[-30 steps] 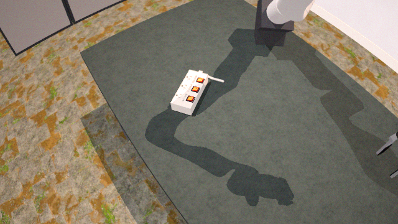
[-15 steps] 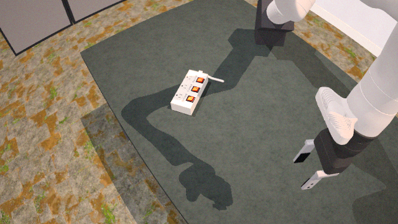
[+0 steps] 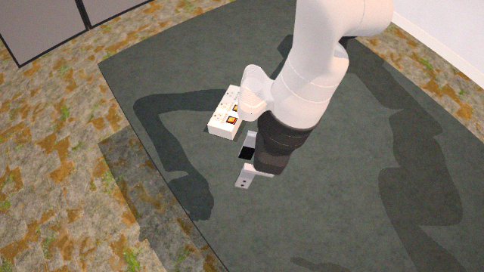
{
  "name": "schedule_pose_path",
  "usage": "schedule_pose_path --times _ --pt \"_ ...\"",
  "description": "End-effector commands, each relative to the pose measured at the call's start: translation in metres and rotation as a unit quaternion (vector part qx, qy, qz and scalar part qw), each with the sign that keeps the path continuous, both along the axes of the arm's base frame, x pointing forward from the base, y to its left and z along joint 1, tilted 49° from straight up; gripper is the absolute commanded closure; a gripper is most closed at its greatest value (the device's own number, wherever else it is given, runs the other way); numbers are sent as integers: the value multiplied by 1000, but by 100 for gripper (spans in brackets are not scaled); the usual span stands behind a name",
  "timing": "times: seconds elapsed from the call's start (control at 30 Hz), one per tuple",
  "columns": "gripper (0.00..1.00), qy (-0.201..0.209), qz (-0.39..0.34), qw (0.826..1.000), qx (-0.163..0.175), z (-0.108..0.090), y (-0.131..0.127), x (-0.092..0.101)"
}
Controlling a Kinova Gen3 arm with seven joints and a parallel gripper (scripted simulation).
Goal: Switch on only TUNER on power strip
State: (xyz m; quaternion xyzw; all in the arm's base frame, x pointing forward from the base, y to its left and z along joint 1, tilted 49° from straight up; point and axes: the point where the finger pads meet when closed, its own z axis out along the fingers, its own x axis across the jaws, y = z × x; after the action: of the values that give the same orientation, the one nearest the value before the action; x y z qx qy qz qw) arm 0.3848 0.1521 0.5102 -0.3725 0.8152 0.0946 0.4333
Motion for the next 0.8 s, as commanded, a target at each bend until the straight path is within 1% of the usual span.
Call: schedule_pose_path --times 0.0,0.03,0.1,0.13,0.17,0.2,0.23,0.27,0.3,0.67,0.7,0.77 --pt "0 20 -22 999 22 -36 -43 29" --pt "0 20 -22 999 22 -36 -43 29" --pt "0 35 -37 998 26 -73 -68 47" --pt "0 35 -37 998 26 -73 -68 47" --pt "0 42 -43 998 28 -92 -79 54" --pt "0 42 -43 998 28 -92 -79 54" --pt "0 50 -47 997 30 -111 -89 60" --pt "0 50 -47 997 30 -111 -89 60" --pt "0 58 -51 996 32 -131 -98 64" --pt "0 58 -51 996 32 -131 -98 64" --pt "0 66 -54 996 35 -150 -105 67" --pt "0 66 -54 996 35 -150 -105 67"
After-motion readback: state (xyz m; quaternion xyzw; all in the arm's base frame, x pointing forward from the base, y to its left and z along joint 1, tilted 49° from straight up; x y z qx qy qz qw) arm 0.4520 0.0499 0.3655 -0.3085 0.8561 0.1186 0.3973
